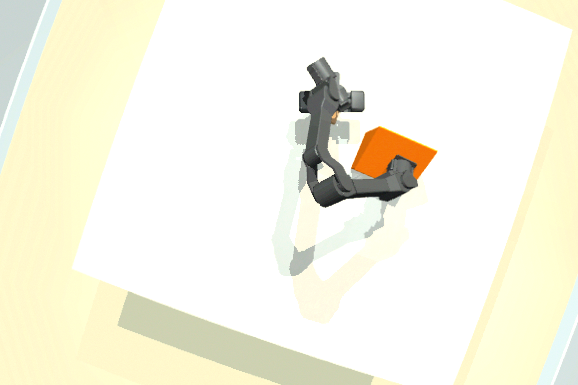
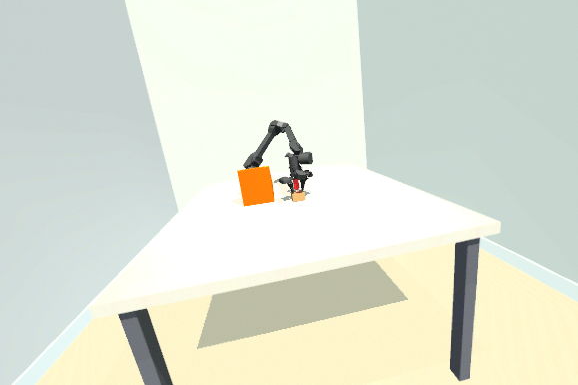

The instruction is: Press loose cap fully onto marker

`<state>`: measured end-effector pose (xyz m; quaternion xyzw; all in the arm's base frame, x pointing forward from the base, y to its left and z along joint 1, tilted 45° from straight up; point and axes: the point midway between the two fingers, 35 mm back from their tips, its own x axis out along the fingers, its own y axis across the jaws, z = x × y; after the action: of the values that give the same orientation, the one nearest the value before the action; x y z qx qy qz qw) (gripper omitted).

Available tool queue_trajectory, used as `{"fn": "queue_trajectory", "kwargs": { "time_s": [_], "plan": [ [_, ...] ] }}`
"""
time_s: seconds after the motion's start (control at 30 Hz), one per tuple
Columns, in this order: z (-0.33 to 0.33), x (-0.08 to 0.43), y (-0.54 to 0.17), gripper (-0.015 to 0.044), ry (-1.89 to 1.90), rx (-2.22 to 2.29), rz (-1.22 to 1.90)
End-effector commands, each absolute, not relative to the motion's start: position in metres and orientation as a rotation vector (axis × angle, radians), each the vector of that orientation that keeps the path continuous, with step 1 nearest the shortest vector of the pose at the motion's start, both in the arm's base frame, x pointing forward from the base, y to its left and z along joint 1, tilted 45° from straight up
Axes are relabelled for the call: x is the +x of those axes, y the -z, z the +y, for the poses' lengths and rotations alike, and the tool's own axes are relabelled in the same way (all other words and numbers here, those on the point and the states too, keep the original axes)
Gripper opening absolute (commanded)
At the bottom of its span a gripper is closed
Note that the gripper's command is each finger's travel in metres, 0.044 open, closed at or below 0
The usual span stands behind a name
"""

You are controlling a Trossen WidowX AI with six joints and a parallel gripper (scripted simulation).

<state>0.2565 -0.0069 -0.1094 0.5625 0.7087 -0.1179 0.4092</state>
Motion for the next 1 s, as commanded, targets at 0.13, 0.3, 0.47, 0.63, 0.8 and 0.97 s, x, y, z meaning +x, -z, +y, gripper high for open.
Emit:
{"fn": "queue_trajectory", "kwargs": {
  "time_s": [0.13,0.3,0.47,0.63,0.8,0.97],
  "plan": [
    [-0.009,0.257,0.108,0.044,0.298,1.416,1.785],
    [-0.058,0.259,0.059,0.044,0.3,1.415,1.784],
    [-0.06,0.259,0.056,0.044,0.3,1.415,1.784],
    [-0.065,0.258,0.049,0.0309,0.006,1.182,1.741],
    [-0.07,0.257,0.039,0.0177,-0.384,0.834,1.624],
    [-0.075,0.255,0.031,0.0046,-0.687,0.527,1.477]
  ]
}}
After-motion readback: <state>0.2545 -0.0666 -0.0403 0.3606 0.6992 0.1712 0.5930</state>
